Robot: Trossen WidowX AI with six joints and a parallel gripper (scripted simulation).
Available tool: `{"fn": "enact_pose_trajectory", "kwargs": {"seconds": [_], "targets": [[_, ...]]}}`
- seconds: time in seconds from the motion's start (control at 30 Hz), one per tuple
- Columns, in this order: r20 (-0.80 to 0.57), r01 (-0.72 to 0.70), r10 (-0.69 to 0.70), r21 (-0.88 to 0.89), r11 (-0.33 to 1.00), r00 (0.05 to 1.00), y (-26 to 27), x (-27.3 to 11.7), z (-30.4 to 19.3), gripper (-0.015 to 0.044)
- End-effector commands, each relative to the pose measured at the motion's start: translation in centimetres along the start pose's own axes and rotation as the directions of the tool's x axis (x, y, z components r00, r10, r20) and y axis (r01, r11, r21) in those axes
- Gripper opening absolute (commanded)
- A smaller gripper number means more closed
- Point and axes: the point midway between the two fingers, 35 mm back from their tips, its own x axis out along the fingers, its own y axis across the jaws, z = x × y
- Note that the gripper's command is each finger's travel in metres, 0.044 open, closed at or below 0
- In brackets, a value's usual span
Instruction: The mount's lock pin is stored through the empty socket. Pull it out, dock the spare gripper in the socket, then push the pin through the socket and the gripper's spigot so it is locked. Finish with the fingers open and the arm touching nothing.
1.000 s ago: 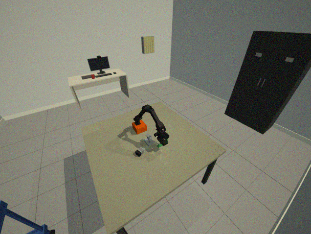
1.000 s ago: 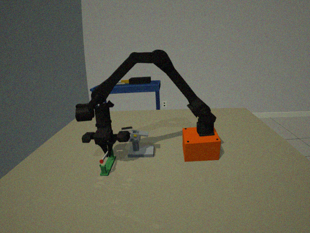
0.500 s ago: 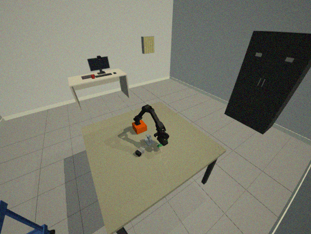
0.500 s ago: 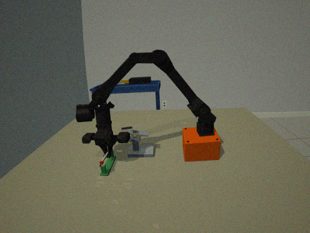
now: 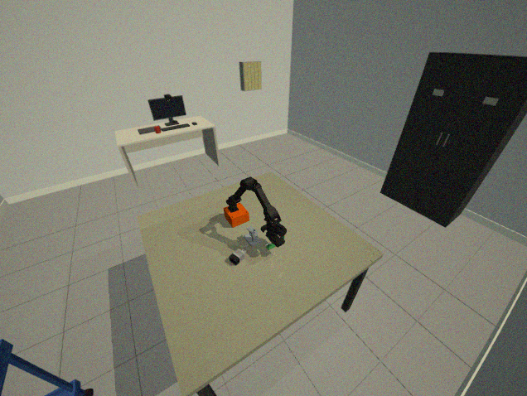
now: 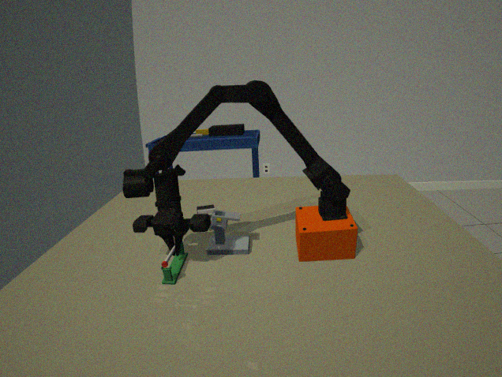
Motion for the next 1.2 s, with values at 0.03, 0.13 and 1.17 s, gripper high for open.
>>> {"fn": "enact_pose_trajectory", "kwargs": {"seconds": [0.03, 0.13, 1.17], "targets": [[-0.001, -0.005, 0.005, 0.0, 1.0, 1.0, 0.09, 0.48, -0.07, 0.0], [-0.001, -0.005, 0.005, 0.0, 1.0, 1.0, 0.09, 0.48, -0.07, 0.0], [0.0, 0.0, 0.0, 0.0, 1.0, 1.0, -0.01, 0.11, -0.01, 0.0]]}}
